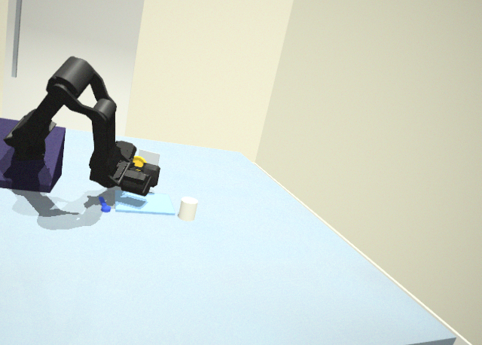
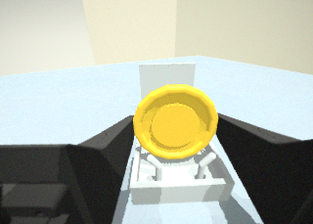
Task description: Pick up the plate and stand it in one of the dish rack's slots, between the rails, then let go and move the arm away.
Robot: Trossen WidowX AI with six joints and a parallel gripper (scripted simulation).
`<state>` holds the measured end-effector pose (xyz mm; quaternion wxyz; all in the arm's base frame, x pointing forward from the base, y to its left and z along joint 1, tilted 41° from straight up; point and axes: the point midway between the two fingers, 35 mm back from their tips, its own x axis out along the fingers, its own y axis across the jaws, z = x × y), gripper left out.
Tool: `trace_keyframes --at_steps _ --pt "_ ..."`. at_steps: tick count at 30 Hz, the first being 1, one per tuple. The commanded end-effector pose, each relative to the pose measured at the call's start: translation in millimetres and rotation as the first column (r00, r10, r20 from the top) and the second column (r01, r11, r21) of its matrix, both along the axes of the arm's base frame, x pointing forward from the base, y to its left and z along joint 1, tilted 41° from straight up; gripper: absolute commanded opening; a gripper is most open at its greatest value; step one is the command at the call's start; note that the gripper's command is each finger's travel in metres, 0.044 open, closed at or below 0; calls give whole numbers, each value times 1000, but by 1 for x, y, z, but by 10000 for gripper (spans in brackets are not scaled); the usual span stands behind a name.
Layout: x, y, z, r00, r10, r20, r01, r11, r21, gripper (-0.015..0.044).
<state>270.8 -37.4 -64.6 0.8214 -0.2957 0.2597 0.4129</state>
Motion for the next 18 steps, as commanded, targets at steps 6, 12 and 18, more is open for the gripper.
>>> trace_keyframes --at_steps 6,12,18 --pt "1 1 1 1000 0 1 0 1000 -1 0" --pt "1 0 1 1000 1 3 -1 1000 -2 131" --pt "1 0 1 1000 1 3 -1 1000 -2 289"
